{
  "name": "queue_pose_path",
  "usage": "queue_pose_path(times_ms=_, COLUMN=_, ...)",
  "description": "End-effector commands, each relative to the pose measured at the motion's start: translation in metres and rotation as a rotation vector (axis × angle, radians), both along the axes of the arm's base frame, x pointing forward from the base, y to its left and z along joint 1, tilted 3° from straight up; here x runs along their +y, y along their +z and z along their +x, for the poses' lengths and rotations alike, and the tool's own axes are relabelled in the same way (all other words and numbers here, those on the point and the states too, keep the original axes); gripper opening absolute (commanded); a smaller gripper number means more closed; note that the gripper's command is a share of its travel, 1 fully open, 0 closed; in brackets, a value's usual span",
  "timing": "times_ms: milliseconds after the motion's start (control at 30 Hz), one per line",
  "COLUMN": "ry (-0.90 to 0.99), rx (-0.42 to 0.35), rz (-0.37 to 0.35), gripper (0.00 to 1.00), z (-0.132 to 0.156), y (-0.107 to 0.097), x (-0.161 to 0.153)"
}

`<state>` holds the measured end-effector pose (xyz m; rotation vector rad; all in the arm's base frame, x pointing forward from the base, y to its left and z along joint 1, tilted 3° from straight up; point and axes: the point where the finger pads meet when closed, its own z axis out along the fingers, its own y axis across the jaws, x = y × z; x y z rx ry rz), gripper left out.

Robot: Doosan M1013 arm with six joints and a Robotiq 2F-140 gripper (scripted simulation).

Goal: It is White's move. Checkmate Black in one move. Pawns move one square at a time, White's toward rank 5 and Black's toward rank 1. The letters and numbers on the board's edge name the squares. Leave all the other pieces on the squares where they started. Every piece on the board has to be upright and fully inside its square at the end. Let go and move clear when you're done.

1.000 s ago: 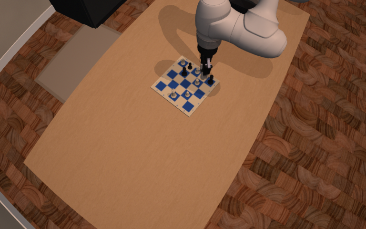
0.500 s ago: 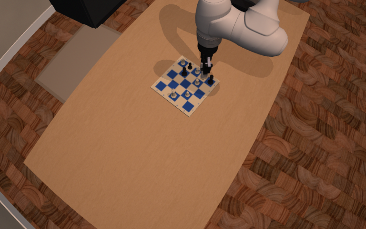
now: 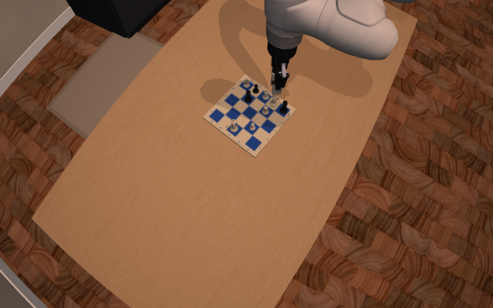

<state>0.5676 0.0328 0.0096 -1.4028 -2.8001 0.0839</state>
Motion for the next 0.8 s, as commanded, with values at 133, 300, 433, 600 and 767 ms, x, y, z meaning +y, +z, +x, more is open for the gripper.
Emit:
queue_pose_path(times_ms=133, ry=0.000, rx=0.000, rz=0.000, gripper=0.25, z=0.0006, y=0.0181, x=0.0008)
queue_pose_path(times_ms=300, ry=0.000, rx=0.000, rz=0.000, gripper=1.00, z=0.0006, y=0.0189, x=0.0009)
queue_pose_path(times_ms=433, ry=0.000, rx=0.000, rz=0.000, gripper=1.00, z=0.0006, y=0.0189, x=0.0009)
queue_pose_path(times_ms=600, ry=0.000, rx=0.000, rz=0.000, gripper=1.00, z=0.0006, y=0.0189, x=0.0009)
queue_pose_path(times_ms=767, ry=0.000, rx=0.000, rz=0.000, gripper=1.00, z=0.0006, y=0.0189, x=0.0009)
